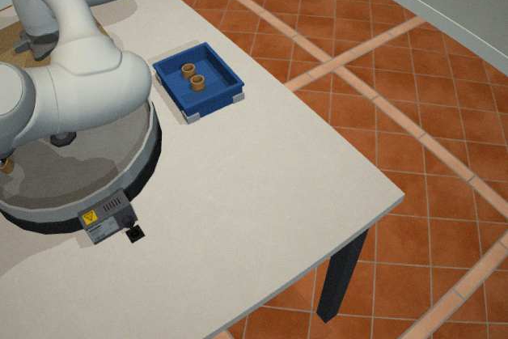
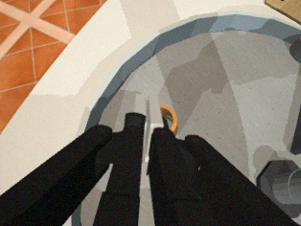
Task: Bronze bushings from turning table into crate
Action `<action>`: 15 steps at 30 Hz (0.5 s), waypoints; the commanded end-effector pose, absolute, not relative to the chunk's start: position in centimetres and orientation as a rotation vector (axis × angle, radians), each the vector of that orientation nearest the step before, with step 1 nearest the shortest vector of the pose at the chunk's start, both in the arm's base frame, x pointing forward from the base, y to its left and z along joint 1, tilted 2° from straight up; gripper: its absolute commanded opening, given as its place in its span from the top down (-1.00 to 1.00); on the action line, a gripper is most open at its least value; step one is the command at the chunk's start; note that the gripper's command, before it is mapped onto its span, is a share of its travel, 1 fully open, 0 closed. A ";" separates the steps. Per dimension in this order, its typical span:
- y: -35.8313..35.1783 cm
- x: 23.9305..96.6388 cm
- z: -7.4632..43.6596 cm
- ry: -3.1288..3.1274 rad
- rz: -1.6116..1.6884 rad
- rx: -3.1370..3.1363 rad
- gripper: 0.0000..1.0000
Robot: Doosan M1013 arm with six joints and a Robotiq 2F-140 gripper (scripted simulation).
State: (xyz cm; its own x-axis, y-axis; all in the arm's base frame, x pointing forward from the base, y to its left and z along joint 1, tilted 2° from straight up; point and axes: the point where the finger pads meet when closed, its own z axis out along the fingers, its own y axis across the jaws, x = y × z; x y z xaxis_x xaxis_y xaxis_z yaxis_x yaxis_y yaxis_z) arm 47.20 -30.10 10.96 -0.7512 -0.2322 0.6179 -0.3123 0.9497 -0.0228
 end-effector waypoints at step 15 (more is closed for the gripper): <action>-30.1 47.6 11.0 -2.453 0.163 0.383 0.87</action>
